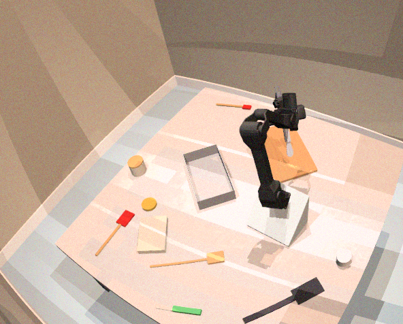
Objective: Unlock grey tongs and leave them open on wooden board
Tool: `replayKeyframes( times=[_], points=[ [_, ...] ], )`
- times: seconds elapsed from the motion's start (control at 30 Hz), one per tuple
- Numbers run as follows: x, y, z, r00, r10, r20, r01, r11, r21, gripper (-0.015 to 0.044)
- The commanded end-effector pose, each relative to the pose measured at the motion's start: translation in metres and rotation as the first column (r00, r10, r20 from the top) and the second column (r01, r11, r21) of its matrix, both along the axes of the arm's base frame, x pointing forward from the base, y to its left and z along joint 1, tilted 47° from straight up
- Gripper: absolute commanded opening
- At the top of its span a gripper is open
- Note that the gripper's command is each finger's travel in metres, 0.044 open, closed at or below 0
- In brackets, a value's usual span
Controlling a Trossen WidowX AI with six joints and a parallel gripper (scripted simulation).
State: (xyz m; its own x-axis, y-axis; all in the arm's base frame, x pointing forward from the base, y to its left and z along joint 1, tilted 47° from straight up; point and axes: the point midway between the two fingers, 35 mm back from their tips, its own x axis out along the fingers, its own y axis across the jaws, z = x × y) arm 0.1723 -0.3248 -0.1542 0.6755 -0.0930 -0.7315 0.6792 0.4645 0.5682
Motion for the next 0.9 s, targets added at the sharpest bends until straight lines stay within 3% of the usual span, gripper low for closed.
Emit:
replayKeyframes(
  times=[0.0,0.87],
  points=[
    [0.004,-0.008,-0.008,0.999,0.028,-0.035,-0.027,0.999,0.021,-0.015],
    [0.017,-0.006,-0.042,0.957,0.224,-0.186,-0.173,0.951,0.256,-0.015]
  ],
)
